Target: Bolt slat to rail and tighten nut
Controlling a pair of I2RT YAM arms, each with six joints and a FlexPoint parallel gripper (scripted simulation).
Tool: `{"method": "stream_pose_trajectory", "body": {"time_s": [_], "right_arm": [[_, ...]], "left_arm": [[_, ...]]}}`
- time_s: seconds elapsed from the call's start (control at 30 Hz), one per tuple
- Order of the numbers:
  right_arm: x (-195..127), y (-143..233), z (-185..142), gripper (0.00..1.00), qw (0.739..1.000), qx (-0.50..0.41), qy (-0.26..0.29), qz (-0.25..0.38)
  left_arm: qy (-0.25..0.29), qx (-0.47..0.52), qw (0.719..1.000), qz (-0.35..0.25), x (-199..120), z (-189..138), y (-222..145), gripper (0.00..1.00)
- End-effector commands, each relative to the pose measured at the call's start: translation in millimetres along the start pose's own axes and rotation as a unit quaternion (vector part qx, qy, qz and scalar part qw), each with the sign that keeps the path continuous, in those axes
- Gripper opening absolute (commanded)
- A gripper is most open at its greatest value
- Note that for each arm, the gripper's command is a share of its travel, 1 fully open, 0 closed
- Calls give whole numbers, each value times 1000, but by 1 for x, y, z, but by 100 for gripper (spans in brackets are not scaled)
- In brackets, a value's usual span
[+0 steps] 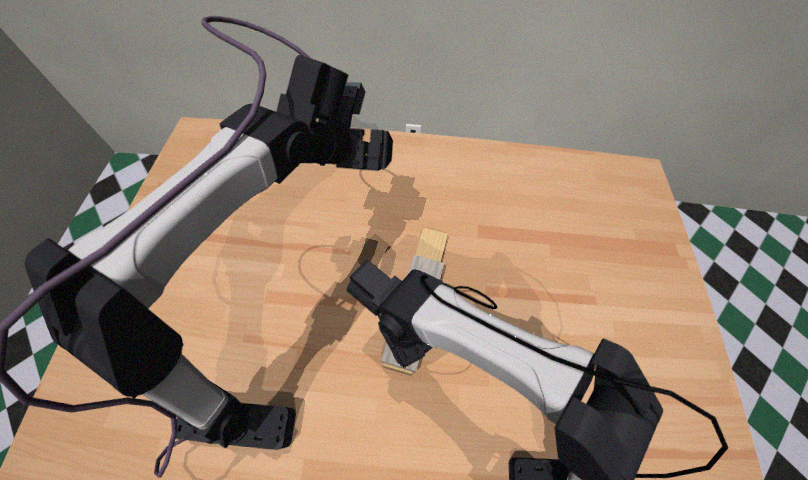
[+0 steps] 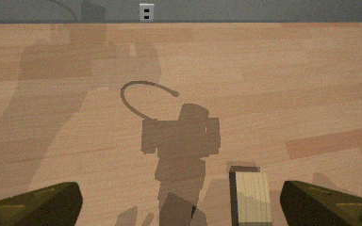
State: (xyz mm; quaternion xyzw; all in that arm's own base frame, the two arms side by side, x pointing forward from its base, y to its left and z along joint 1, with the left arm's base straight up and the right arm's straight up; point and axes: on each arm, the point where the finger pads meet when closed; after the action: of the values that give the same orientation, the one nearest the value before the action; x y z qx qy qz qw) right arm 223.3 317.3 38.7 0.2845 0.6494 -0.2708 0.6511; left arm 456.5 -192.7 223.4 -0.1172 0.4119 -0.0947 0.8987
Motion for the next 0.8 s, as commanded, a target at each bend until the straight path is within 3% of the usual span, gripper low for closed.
{"method": "stream_pose_trajectory", "body": {"time_s": [0.0,0.77], "right_arm": [[-5,2,0,36,1000,-1,0,7],[-5,2,0,36,1000,-1,0,7]], "left_arm": [[30,-6,1000,-1,6,-10,-14,100],[169,4,985,32,55,-85,-57,100]]}}
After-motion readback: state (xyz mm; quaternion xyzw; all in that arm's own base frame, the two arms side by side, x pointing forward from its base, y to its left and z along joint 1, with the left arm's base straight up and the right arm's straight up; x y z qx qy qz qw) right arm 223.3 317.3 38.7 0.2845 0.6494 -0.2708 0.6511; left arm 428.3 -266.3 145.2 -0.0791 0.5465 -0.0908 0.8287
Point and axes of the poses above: on each arm, the point where the finger pads meet when closed, its own x axis out along the fingers, its own y axis across the jaws, z = x × y, and after that the axes turned 9 degrees about -x, right-handed
